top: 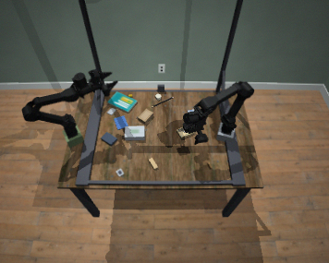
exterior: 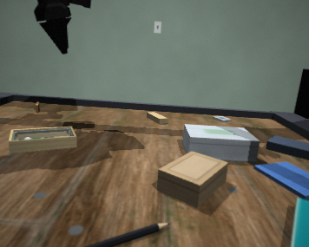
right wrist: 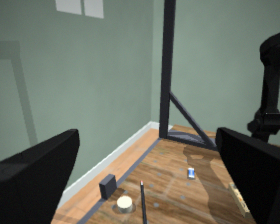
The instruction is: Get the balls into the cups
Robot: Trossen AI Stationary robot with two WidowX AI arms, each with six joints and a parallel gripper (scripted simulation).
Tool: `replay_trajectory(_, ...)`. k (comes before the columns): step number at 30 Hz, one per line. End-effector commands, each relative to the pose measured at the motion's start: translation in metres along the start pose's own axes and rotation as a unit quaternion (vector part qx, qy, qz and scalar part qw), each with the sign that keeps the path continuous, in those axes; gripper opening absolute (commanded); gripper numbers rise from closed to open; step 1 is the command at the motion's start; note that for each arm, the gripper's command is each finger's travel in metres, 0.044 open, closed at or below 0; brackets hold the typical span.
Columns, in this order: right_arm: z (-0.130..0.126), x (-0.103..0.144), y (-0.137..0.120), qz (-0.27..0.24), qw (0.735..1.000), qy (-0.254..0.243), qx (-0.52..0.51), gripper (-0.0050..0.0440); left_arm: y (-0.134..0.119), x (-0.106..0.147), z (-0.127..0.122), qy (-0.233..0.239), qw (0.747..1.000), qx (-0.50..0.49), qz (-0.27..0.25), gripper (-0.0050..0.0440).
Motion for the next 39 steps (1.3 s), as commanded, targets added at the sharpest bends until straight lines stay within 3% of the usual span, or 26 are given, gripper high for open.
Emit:
replay_trajectory(1,0.001,0.001,0.006,-0.008,1.0,0.001,0.0,0.04,0.003,-0.003,-0.005,-0.007,0.999,-0.049,-0.003,0.04)
replay_trajectory(7,0.001,0.001,0.006,-0.008,1.0,0.001,0.0,0.04,0.007,-0.015,-0.022,-0.022,0.979,-0.204,0.003,0.04)
replay_trajectory(13,0.001,0.001,0.006,-0.008,1.0,0.001,0.0,0.04,0.011,-0.024,-0.038,-0.035,0.939,-0.341,0.002,0.04)
replay_trajectory(19,0.001,0.001,0.006,-0.008,1.0,0.001,0.0,0.04,0.011,-0.027,-0.043,-0.039,0.924,-0.381,0.002,0.04)
replay_trajectory(30,0.001,0.001,0.006,-0.008,1.0,0.001,0.0,0.04,0.012,-0.046,-0.076,-0.066,0.779,-0.624,-0.005,0.04)
replay_trajectory(32,0.001,0.001,0.006,-0.008,1.0,0.001,0.0,0.04,0.012,-0.046,-0.076,-0.066,0.779,-0.624,-0.005,0.04)
replay_trajectory(33,0.001,0.001,0.006,-0.008,1.0,0.001,0.0,0.04,0.012,-0.047,-0.078,-0.068,0.764,-0.642,-0.007,0.04)
replay_trajectory(34,0.001,0.001,0.006,-0.008,1.0,0.001,0.0,0.04,0.015,-0.043,-0.075,-0.061,0.771,-0.633,-0.011,0.04)
replay_trajectory(36,0.001,0.001,0.006,-0.008,1.0,0.001,0.0,0.04,0.012,-0.048,-0.081,-0.07,0.751,-0.657,-0.008,0.04)
replay_trajectory(39,0.001,0.001,0.006,-0.008,1.0,0.001,0.0,0.04,0.01,-0.055,-0.092,-0.08,0.686,-0.723,-0.011,0.04)
Point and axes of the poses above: on each arm, the point midway between the two fingers, 35 mm back from their tips, its own x axis back along the fingers, its own z axis across the jaws, y = z × x, the point moved 5 cm from there along x, back along the fingers, and after that the axes turned 9 degrees about -x, right-handed, at the moved point
